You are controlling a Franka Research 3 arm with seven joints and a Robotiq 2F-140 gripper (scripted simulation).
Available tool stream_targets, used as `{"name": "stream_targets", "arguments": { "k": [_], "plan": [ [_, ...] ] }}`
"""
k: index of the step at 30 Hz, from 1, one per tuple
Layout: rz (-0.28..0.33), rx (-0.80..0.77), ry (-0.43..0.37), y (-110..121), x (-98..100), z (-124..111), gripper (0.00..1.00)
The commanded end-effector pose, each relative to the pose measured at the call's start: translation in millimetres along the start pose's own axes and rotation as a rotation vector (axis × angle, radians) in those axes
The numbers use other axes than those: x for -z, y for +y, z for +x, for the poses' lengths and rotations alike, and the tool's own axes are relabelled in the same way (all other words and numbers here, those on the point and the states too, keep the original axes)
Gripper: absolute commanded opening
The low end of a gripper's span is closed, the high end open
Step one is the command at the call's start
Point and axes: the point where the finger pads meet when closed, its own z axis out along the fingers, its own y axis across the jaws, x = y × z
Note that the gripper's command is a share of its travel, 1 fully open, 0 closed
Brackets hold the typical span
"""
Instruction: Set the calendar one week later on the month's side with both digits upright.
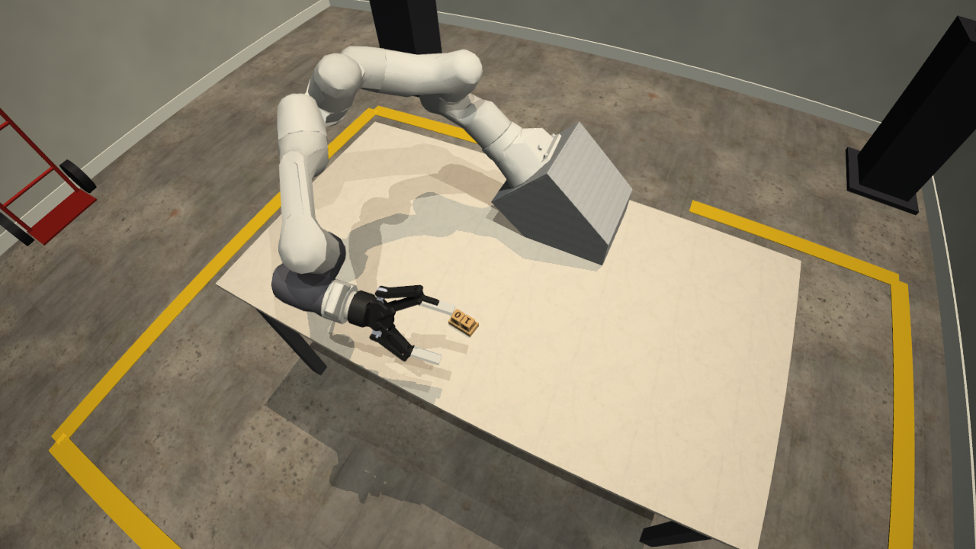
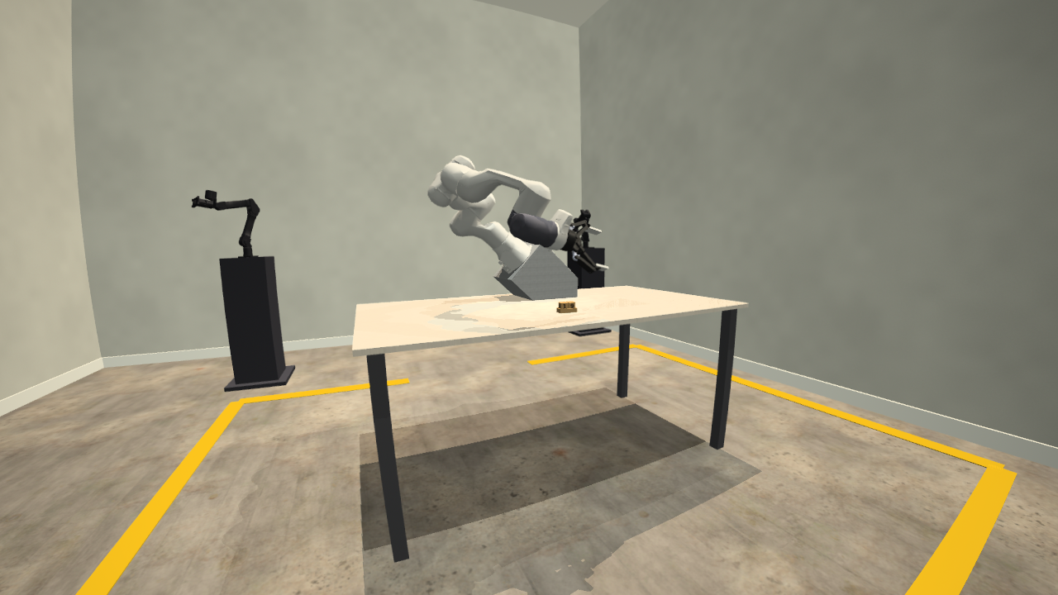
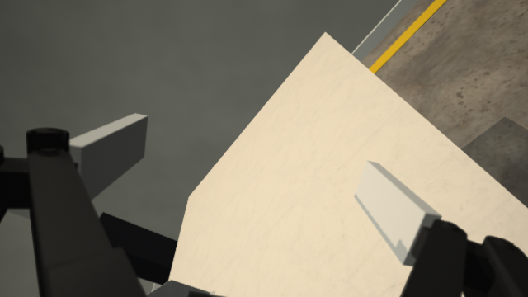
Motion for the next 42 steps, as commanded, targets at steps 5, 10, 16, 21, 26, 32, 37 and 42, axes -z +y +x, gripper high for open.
{"name": "stream_targets", "arguments": {
  "k": [5, 10, 16, 21, 26, 32, 37, 42],
  "plan": [
    [0.000, 0.000, 0.000, 0, 0.0, 0, 1.00],
    [0.000, 0.000, 0.000, 0, 0.0, 0, 1.00],
    [0.000, 0.000, 0.000, 0, 0.0, 0, 1.00],
    [-0.034, 0.013, -0.061, -1, -9.5, -15, 1.00],
    [-0.150, 0.062, -0.248, 0, -30.4, -61, 1.00],
    [-0.308, 0.141, -0.460, 6, -38.2, -111, 1.00],
    [-0.413, 0.203, -0.581, 11, -34.7, -137, 1.00],
    [-0.517, 0.272, -0.687, 15, -27.0, -157, 1.00]
  ]
}}
